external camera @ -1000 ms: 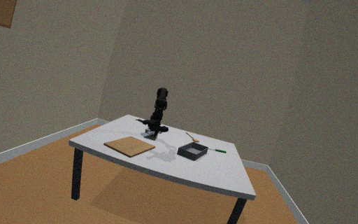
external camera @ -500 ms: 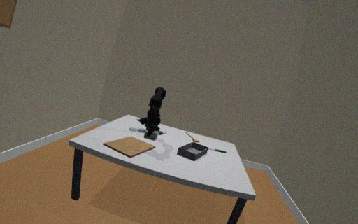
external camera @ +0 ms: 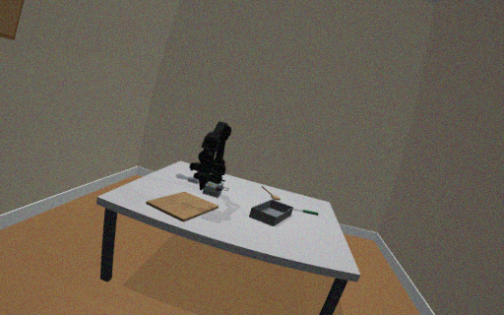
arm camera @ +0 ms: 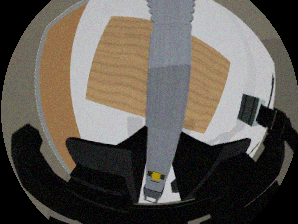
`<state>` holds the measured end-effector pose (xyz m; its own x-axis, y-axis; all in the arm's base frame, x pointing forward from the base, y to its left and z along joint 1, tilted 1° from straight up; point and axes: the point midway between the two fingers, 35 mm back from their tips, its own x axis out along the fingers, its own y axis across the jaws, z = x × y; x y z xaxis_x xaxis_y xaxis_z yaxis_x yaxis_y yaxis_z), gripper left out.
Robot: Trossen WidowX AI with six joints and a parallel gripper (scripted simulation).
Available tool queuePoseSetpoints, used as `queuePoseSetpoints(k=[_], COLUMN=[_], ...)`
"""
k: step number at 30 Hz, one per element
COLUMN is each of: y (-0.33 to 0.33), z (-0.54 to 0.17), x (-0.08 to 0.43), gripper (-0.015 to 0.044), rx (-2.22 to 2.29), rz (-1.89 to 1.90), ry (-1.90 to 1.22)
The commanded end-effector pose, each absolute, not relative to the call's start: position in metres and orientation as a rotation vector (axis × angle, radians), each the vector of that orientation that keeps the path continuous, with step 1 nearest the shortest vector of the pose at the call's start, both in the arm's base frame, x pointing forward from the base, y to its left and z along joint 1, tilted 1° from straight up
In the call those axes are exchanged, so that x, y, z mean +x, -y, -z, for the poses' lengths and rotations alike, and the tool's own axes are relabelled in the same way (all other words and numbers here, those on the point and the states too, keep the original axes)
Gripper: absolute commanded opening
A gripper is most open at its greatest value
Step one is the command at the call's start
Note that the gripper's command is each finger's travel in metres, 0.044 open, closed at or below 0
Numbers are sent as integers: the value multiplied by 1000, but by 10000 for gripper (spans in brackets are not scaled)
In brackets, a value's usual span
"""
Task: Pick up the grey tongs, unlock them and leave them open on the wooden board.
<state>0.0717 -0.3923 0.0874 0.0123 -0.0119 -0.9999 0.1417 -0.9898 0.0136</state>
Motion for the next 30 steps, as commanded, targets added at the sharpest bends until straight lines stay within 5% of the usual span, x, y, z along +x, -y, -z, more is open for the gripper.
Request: queuePoseSetpoints(k=[1, 30], y=[397, 406], z=[-91, -90], x=[63, -6], gripper=[-150, -150], rx=[2220, 2528], rz=[2202, 2493], ry=[26, 1661])
